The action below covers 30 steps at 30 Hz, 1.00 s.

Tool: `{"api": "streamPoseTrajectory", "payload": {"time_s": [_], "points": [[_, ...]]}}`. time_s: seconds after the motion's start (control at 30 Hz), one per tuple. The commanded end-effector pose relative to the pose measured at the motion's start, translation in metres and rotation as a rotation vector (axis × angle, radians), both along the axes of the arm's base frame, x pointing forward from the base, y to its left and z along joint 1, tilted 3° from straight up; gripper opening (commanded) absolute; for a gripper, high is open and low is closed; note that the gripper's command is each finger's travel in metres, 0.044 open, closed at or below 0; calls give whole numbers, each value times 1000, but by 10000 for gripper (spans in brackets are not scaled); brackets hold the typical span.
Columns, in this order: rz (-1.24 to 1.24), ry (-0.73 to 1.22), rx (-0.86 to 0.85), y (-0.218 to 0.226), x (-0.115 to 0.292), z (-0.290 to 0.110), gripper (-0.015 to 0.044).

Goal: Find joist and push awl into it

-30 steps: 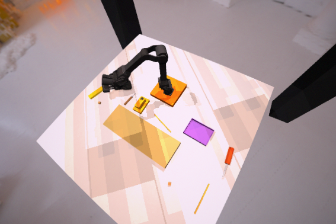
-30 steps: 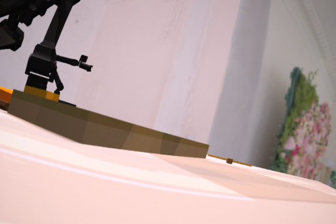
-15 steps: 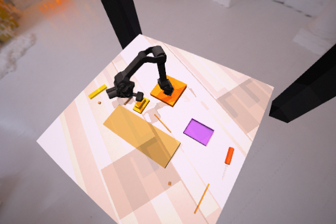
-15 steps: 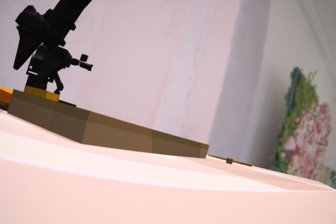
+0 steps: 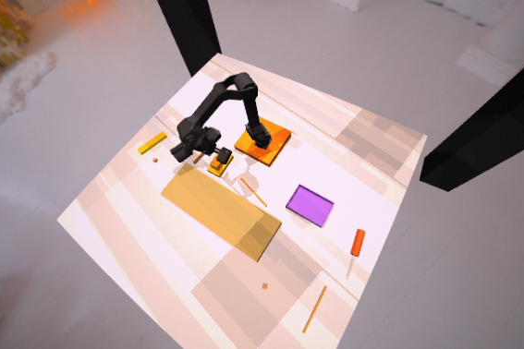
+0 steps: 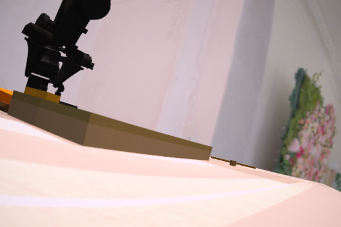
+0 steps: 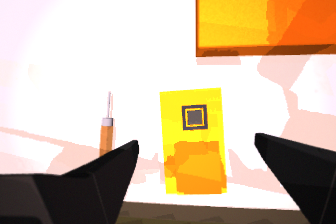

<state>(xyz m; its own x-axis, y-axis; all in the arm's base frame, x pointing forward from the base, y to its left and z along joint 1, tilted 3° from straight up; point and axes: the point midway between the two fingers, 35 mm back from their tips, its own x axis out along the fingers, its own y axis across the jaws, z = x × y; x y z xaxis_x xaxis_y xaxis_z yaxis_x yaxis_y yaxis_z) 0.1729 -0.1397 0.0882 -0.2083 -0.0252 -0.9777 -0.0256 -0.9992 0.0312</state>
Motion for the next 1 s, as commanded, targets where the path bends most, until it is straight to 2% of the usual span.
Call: {"api": "streamPoseTrajectory", "payload": {"time_s": [0.0,0.97], "points": [[-9,3,5,2,2,0,440],[-7,3,7,1,6,-41,440]]}}
